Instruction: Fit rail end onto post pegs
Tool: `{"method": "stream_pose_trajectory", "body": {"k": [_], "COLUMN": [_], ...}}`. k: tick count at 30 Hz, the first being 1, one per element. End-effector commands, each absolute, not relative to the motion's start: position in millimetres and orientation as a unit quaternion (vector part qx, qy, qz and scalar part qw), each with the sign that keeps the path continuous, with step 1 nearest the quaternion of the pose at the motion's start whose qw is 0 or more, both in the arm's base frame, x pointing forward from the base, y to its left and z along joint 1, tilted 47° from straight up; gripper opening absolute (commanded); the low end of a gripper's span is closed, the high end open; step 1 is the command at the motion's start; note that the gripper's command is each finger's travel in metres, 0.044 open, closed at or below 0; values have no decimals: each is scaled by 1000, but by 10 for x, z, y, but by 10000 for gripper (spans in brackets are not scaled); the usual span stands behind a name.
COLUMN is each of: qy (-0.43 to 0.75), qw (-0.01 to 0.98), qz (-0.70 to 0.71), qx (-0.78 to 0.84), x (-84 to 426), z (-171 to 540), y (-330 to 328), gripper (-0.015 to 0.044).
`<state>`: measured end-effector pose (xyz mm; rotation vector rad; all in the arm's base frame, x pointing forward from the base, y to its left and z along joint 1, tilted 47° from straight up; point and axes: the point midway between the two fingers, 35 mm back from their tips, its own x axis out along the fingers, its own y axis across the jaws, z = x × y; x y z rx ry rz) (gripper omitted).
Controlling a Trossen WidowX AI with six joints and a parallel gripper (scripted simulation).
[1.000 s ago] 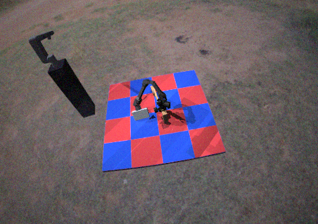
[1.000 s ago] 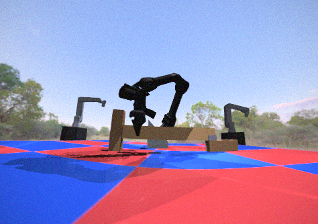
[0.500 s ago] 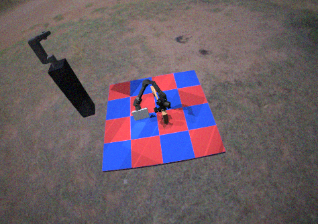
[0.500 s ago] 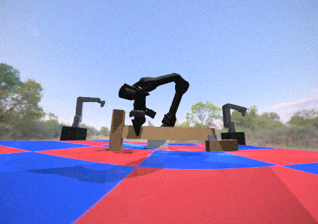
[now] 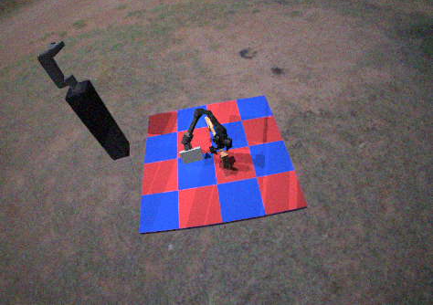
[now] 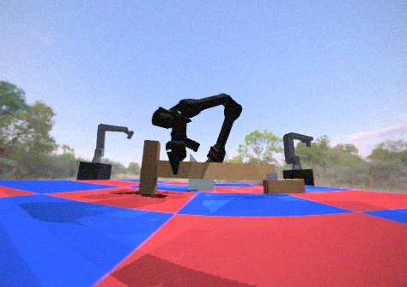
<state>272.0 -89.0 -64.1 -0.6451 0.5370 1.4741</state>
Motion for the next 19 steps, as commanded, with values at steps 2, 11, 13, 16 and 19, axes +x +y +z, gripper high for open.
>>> {"method": "stream_pose_trajectory", "body": {"k": [2, 11, 13, 16, 19], "qy": [238, 239, 239, 239, 239], "qw": [662, 664, 664, 664, 664], "qz": [651, 646, 646, 646, 646], "qx": [-286, -291, -291, -291, -291], "x": [2719, 2681, 2681, 2681, 2681], "z": [-618, -219, -219, -219, -219], "y": [-892, -895, -895, -895, -895], "gripper": [440, 440, 440, 440, 440]}}
